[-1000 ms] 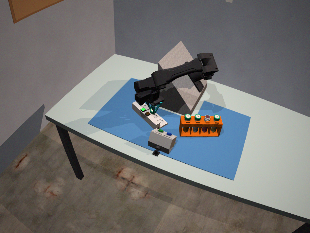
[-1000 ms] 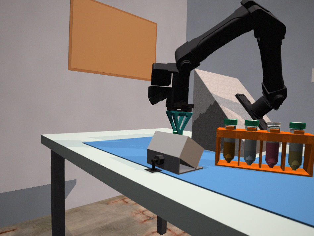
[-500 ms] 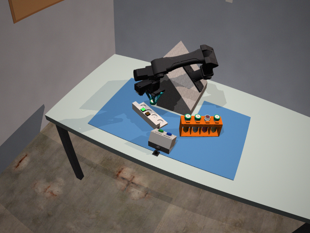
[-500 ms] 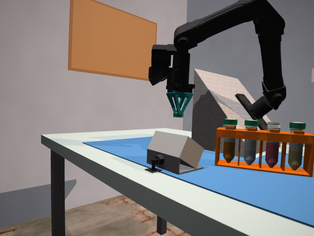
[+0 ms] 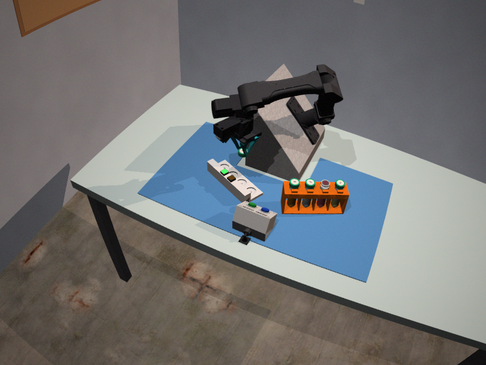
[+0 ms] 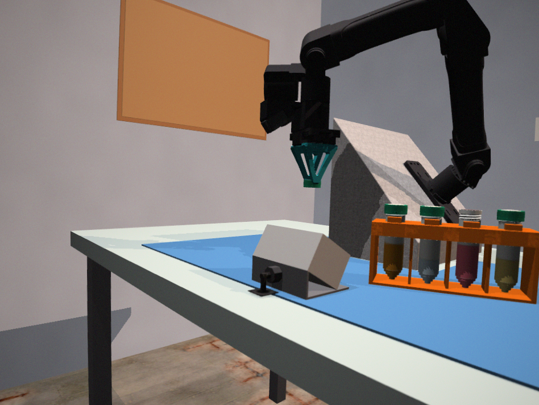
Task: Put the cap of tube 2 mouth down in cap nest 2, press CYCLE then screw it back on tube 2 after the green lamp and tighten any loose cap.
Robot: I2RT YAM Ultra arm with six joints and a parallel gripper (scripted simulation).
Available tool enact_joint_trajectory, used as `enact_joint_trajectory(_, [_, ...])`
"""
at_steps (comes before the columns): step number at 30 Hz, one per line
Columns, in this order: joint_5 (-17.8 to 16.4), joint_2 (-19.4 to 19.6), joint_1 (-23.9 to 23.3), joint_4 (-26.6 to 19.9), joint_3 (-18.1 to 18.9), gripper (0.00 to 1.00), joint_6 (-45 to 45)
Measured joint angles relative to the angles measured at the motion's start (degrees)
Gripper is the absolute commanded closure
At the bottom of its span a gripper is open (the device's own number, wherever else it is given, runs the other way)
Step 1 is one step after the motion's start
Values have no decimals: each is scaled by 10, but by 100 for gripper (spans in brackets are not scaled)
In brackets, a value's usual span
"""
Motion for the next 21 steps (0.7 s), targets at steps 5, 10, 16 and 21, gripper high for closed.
enact_joint_trajectory(5, [-7, -62, 30, -3, -58, 100, -118])
enact_joint_trajectory(10, [-19, -117, 48, -5, -86, 100, -235])
enact_joint_trajectory(16, [-27, -157, 67, -5, -118, 100, -363])
enact_joint_trajectory(21, [-40, -227, 104, -9, -149, 100, -427])
